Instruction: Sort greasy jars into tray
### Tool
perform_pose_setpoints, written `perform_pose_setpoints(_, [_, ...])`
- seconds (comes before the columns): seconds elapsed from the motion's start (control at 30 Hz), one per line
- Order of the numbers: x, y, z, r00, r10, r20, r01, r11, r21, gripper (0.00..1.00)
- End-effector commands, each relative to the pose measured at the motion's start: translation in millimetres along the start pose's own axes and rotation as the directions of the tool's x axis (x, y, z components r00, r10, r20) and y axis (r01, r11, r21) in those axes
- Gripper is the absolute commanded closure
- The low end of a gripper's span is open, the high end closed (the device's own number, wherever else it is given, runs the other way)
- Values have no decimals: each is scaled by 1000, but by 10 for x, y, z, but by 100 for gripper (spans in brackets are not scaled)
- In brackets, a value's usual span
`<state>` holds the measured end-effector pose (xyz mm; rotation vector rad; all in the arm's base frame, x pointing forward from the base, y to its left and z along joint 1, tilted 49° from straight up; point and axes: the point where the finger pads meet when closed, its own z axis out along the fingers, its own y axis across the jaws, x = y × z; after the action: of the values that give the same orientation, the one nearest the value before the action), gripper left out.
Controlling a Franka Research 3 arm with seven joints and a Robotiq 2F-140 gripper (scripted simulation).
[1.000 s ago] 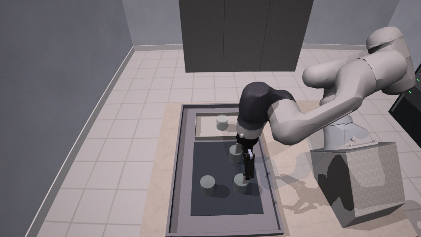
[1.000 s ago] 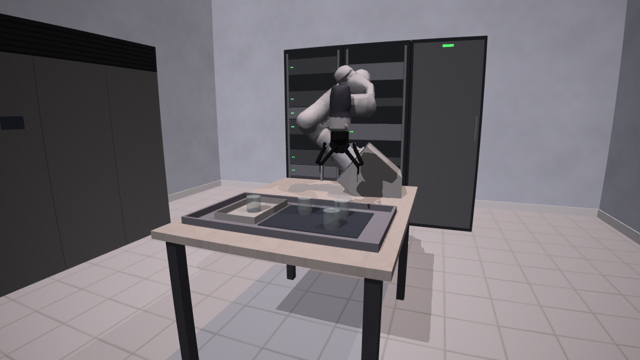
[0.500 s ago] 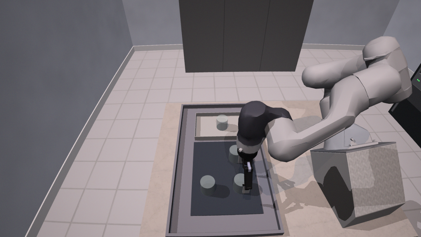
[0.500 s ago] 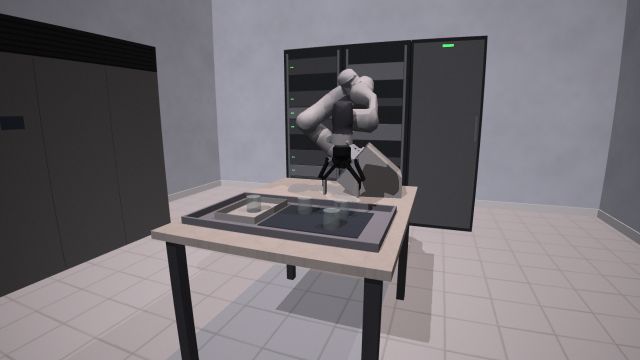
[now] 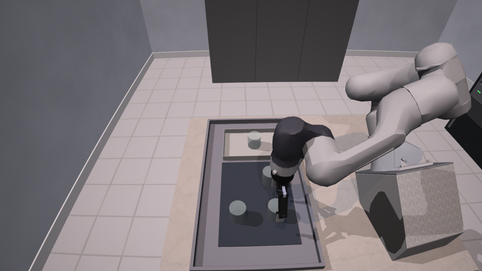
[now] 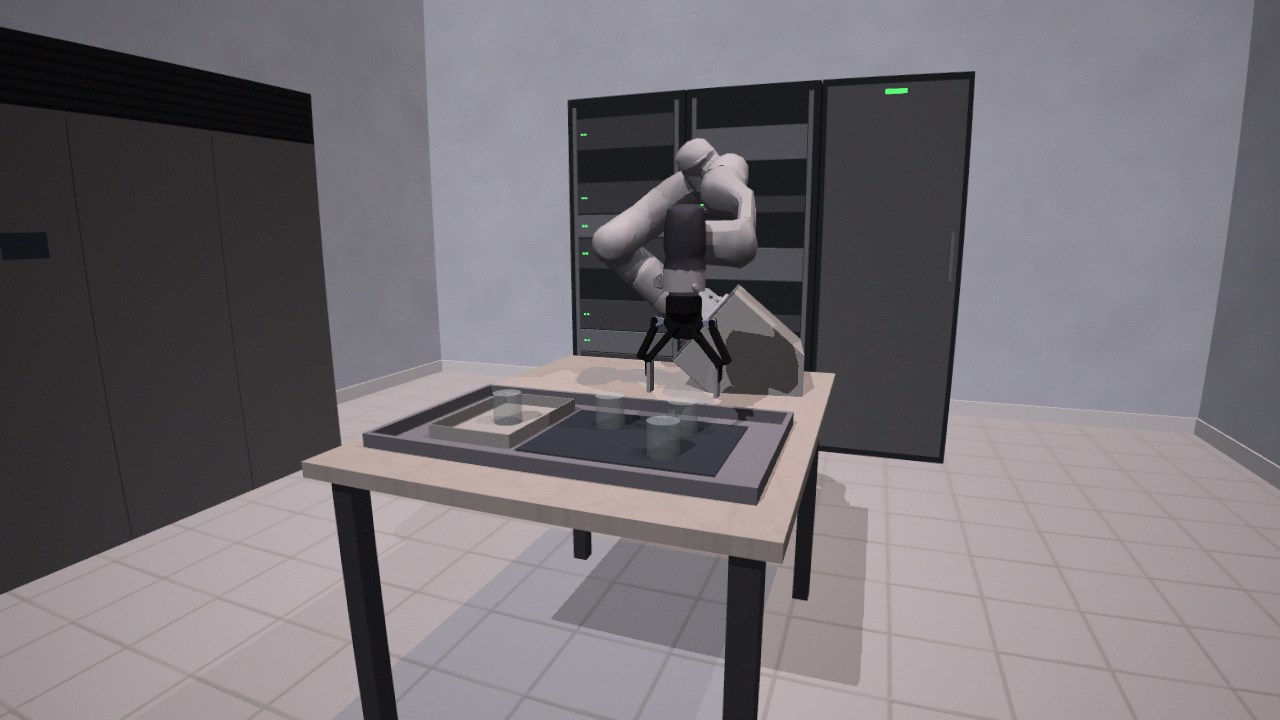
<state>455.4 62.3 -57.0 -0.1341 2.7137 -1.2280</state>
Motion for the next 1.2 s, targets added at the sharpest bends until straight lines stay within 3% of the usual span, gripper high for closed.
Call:
perform_pose_setpoints(0.0, [-15, 4, 59, 1000, 3, 4, -3, 1000, -1, 0])
perform_pose_setpoints(0.8, [-17, 4, 499, 1000, 3, 4, -3, 1000, -1, 0])
perform_pose_setpoints(1.13, [-17, 4, 499, 1000, 3, 4, -3, 1000, -1, 0])
perform_pose_setpoints(1.17, [-17, 4, 499, 1000, 3, 4, -3, 1000, -1, 38])
